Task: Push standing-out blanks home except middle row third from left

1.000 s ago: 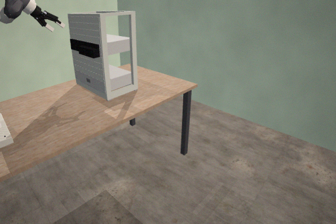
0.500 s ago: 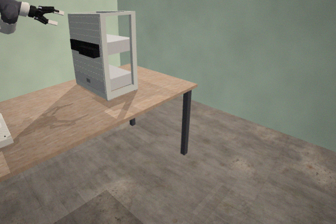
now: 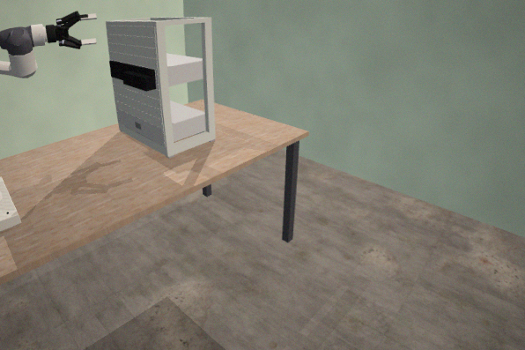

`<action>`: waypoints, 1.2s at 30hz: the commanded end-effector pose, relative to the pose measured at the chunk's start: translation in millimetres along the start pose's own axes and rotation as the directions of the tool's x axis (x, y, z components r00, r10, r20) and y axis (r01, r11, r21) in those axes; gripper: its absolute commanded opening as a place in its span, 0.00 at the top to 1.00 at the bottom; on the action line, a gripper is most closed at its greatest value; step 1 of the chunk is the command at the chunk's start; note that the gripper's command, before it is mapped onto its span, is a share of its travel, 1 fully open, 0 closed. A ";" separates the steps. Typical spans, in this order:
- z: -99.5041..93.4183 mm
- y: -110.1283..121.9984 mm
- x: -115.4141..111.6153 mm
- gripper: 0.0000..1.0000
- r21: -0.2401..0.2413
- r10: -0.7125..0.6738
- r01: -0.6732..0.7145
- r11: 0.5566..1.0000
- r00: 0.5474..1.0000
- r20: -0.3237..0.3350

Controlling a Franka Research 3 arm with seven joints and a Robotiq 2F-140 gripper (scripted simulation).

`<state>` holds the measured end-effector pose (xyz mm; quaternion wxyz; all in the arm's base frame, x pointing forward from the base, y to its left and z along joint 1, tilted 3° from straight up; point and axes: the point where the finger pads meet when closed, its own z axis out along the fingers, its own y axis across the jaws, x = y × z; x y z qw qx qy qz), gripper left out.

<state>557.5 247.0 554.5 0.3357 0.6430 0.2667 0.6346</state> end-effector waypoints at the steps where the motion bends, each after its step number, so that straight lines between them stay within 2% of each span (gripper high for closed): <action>1: -5.3 -7.2 20.7 0.00 -0.016 0.022 -0.024 1.000 0.993 -0.118; 8: -0.6 -36.6 -5.6 0.00 -0.078 -0.161 0.149 0.986 0.969 -0.189; 15: 5.3 -67.6 -46.8 0.00 -0.103 -0.321 0.305 0.947 0.920 -0.224; 18: 6.0 -71.8 -53.4 0.00 -0.104 -0.340 0.325 0.940 0.912 -0.227; 33: 9.8 -117.7 -153.6 0.00 -0.068 -0.546 0.548 0.834 0.800 -0.247; 36: 9.6 -119.6 -159.3 0.00 -0.064 -0.555 0.558 0.828 0.794 -0.248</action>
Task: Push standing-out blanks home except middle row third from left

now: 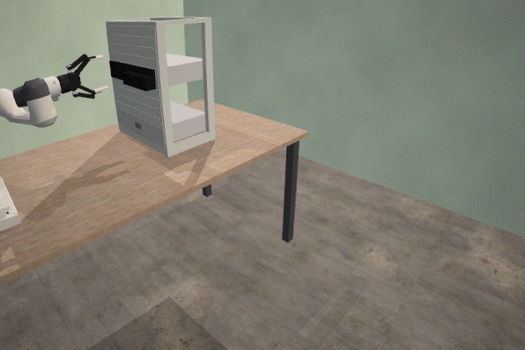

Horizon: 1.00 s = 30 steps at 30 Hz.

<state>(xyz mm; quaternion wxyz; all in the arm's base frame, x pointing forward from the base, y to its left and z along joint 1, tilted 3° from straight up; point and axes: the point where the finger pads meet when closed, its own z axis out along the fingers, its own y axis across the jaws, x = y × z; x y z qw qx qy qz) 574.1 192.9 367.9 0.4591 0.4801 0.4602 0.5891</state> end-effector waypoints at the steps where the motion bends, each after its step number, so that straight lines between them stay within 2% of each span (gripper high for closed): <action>1: -6.7 -11.4 2.2 0.00 0.009 -0.076 0.077 0.997 0.996 -0.050; 14: -19.9 -47.5 -31.3 0.00 0.067 -0.151 0.155 0.986 0.987 -0.058; 30: -23.8 -56.1 -39.8 0.00 0.082 -0.168 0.172 0.982 0.984 -0.060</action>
